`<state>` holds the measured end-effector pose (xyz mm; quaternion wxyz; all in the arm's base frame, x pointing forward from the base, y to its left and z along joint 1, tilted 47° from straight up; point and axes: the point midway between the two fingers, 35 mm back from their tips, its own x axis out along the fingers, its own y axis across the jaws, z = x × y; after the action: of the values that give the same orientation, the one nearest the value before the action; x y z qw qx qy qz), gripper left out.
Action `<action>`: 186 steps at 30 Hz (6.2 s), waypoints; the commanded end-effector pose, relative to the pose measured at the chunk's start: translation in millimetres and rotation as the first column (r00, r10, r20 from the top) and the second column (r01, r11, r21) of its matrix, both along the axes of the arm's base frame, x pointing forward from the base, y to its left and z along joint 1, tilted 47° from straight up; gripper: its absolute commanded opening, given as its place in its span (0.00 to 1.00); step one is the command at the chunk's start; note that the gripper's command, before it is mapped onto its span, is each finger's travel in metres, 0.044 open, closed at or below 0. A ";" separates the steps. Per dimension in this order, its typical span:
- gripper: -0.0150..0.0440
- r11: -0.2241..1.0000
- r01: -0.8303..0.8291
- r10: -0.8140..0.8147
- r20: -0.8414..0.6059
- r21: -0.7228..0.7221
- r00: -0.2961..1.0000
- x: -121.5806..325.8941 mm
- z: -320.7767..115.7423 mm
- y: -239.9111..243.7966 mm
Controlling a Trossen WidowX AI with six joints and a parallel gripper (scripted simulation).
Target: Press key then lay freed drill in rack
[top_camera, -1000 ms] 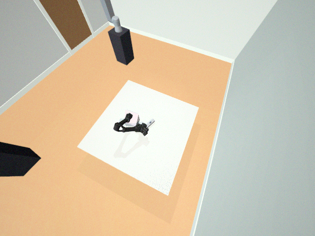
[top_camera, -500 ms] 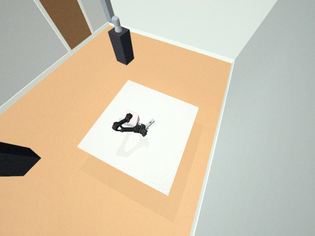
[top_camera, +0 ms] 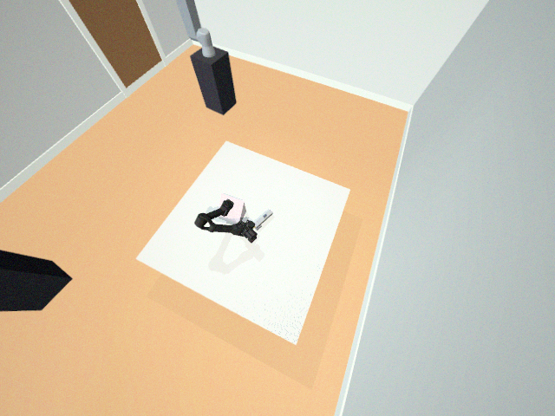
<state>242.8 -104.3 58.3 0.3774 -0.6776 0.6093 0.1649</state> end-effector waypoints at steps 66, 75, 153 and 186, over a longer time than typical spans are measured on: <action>0.25 1.000 -0.003 0.003 0.005 0.003 1.000 -16.9 30.1 -1.2; 0.25 1.000 -0.003 0.003 0.005 0.004 1.000 -18.3 31.8 1.8; 0.25 1.000 -0.003 0.003 0.003 0.004 1.000 -48.4 37.3 8.8; 0.25 1.000 -0.003 0.003 0.001 0.003 1.000 -85.8 20.5 -9.7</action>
<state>156.7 -111.1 83.0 0.3782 -0.6778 0.6088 0.1640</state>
